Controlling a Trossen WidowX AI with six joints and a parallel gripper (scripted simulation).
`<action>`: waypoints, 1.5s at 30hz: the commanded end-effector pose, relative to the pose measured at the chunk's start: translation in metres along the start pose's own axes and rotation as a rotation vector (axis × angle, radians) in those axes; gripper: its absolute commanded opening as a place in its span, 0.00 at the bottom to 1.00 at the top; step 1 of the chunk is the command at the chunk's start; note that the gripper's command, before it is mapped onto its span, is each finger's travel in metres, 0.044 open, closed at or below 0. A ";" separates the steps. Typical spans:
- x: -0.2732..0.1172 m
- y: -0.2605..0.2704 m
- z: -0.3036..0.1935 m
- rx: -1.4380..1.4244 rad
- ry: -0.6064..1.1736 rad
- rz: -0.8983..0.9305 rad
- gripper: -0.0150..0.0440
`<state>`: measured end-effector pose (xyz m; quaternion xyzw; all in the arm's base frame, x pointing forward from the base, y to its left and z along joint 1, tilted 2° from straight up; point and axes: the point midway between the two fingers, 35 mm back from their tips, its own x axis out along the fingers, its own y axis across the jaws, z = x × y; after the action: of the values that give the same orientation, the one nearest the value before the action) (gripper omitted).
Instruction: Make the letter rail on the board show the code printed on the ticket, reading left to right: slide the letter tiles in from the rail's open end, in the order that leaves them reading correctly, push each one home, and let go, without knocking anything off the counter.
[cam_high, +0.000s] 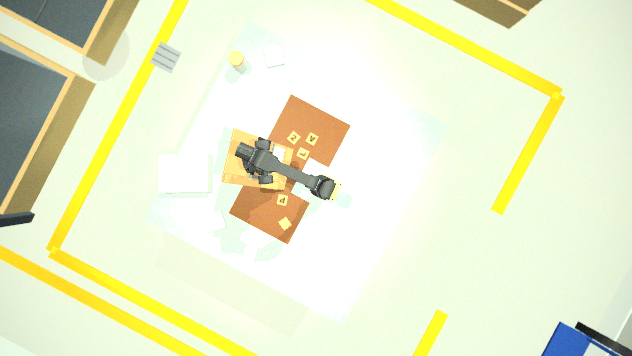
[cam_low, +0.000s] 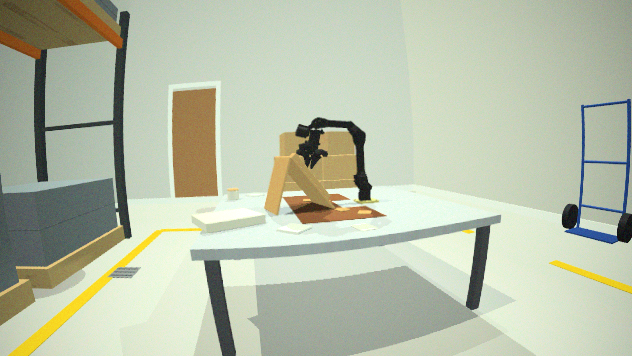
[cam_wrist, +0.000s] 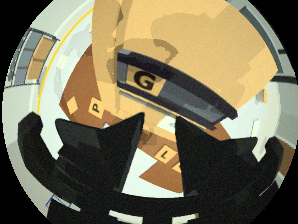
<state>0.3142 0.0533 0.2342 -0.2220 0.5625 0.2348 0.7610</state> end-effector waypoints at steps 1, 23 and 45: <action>-0.033 0.003 -0.008 -0.281 -0.114 -0.011 0.65; -0.114 0.024 -0.038 -1.181 -0.360 -0.260 1.00; -0.018 -0.068 -0.062 0.396 -0.140 -0.053 0.83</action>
<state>0.2884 -0.0119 0.2721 -0.2613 0.4507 0.2625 0.8122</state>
